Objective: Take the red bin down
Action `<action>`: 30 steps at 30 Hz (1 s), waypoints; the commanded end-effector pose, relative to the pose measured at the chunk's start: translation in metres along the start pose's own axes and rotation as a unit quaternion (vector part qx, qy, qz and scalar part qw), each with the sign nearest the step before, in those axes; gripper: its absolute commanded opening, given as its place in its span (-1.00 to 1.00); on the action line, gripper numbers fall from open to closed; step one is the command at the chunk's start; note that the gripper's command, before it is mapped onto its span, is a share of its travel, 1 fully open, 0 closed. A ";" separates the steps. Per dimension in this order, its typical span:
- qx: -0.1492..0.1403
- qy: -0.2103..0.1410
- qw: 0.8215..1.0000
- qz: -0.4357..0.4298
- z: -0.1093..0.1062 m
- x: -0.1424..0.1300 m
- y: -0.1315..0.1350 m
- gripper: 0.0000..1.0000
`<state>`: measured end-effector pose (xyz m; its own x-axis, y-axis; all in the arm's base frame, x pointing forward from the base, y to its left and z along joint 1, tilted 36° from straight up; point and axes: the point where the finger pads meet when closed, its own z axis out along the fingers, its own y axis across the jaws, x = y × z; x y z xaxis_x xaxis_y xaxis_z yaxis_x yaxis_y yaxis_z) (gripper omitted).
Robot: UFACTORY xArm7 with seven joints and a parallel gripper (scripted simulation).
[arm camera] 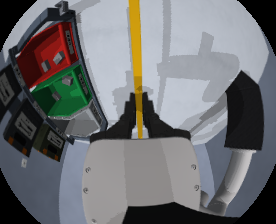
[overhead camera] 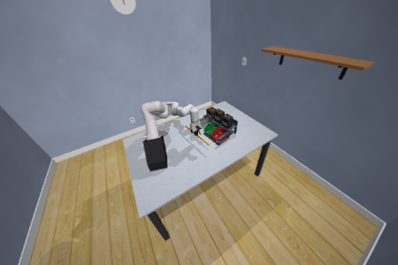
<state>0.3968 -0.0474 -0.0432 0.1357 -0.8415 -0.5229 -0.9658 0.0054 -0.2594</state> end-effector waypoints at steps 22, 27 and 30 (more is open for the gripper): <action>0.002 0.001 1.000 0.000 0.000 0.000 0.083 -1.00; 0.001 0.001 1.000 0.000 0.000 0.000 0.094 -1.00; 0.001 0.001 1.000 0.000 0.000 0.000 0.094 -1.00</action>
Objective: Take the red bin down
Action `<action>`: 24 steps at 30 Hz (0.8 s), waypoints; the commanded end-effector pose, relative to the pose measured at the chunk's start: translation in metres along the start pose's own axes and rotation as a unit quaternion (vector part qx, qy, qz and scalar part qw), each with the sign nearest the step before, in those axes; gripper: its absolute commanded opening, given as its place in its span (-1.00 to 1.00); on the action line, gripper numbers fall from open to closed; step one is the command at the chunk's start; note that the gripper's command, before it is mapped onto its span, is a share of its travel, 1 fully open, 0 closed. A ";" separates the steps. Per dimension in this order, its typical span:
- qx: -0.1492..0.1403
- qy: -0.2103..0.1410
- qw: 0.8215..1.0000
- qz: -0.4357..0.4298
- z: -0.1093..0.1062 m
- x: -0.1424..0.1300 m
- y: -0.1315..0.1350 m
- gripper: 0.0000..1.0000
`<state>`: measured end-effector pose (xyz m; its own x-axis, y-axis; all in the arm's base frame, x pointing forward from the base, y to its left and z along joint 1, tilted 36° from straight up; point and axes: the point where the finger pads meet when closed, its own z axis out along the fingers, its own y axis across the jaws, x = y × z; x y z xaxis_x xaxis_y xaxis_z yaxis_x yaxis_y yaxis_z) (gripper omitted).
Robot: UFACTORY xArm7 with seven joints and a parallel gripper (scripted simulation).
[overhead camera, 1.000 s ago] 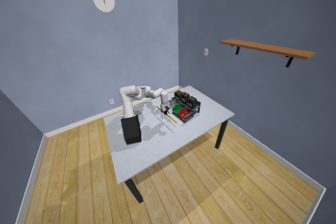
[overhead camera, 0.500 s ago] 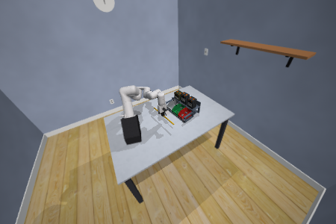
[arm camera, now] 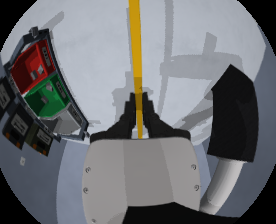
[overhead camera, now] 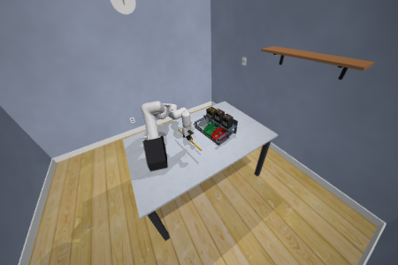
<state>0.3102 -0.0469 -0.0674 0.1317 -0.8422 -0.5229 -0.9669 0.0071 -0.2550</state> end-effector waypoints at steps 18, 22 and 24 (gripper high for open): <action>0.003 0.001 1.000 -0.002 -0.001 0.000 0.012 -1.00; 0.003 0.001 1.000 -0.002 -0.001 0.000 0.012 -1.00; 0.003 0.001 1.000 -0.002 -0.001 0.000 0.009 -1.00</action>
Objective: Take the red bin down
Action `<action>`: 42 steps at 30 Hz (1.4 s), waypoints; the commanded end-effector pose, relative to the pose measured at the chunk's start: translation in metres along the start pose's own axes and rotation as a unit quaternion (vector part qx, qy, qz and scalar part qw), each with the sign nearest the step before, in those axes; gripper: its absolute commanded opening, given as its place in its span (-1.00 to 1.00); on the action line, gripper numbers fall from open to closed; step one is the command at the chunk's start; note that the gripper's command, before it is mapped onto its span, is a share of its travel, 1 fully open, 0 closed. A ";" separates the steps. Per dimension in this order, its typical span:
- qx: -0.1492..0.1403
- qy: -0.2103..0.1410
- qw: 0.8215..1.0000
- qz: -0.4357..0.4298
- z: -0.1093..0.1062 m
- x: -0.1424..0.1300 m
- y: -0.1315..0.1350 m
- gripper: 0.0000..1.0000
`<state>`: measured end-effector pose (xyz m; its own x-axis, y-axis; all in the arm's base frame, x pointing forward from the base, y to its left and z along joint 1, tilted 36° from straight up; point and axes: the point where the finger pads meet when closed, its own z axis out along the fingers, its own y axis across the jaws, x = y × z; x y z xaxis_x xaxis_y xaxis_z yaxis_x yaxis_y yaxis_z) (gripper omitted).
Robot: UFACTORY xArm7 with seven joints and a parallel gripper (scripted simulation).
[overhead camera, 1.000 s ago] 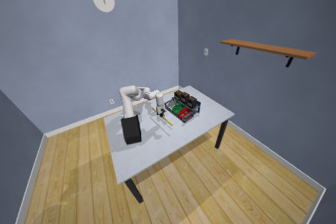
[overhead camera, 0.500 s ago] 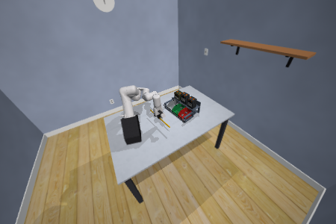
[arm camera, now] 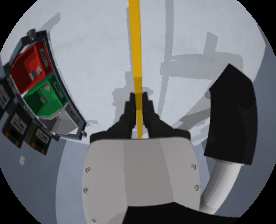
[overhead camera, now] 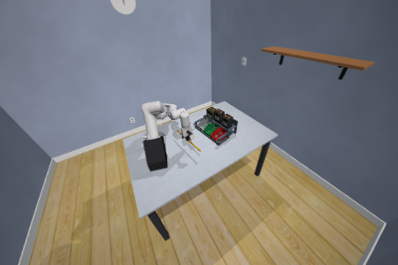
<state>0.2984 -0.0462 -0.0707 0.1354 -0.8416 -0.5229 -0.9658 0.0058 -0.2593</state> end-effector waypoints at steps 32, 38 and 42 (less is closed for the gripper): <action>0.001 0.001 1.000 0.000 -0.001 0.000 -0.012 -1.00; 0.001 0.001 1.000 0.000 -0.001 0.000 -0.015 -1.00; 0.001 0.001 1.000 0.000 -0.001 0.000 -0.015 -1.00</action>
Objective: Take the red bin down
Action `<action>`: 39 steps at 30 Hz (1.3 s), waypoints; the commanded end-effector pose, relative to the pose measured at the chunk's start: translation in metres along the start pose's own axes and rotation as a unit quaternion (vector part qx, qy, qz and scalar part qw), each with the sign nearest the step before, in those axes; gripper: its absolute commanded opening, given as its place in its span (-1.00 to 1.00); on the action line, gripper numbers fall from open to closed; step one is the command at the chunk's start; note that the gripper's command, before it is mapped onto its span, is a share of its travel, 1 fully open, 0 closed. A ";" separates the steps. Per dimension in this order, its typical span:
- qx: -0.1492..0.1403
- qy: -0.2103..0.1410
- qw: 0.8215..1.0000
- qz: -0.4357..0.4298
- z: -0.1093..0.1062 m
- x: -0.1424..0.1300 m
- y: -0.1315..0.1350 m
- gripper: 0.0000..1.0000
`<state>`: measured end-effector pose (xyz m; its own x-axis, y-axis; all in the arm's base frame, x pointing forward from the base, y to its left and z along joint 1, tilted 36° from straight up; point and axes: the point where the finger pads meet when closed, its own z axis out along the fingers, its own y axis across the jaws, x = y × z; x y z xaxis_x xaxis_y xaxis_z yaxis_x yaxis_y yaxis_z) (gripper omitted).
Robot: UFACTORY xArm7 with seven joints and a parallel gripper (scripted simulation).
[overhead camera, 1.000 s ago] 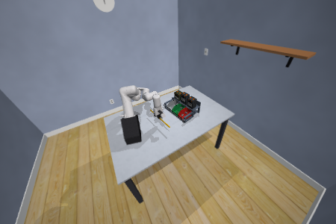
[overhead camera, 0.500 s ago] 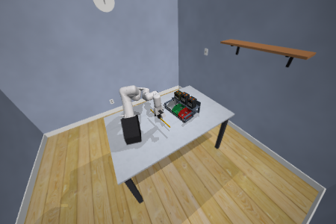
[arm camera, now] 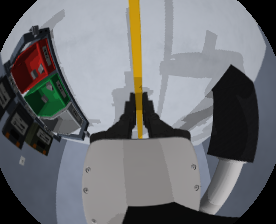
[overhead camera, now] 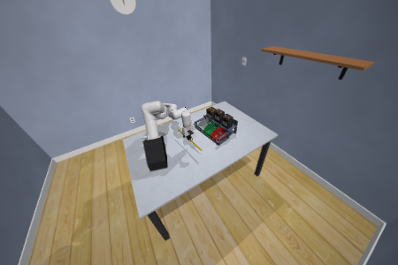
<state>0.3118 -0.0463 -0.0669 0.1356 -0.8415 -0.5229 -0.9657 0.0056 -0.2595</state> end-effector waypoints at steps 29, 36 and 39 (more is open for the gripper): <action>0.001 0.001 1.000 0.000 0.038 0.001 -0.002 -1.00; 0.001 0.001 1.000 0.000 0.038 0.001 -0.002 -1.00; 0.001 0.001 1.000 0.000 0.038 0.001 -0.002 -1.00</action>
<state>0.3215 -0.0251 -0.0983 0.1355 -0.8414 -0.5232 -0.9658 0.0056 -0.2593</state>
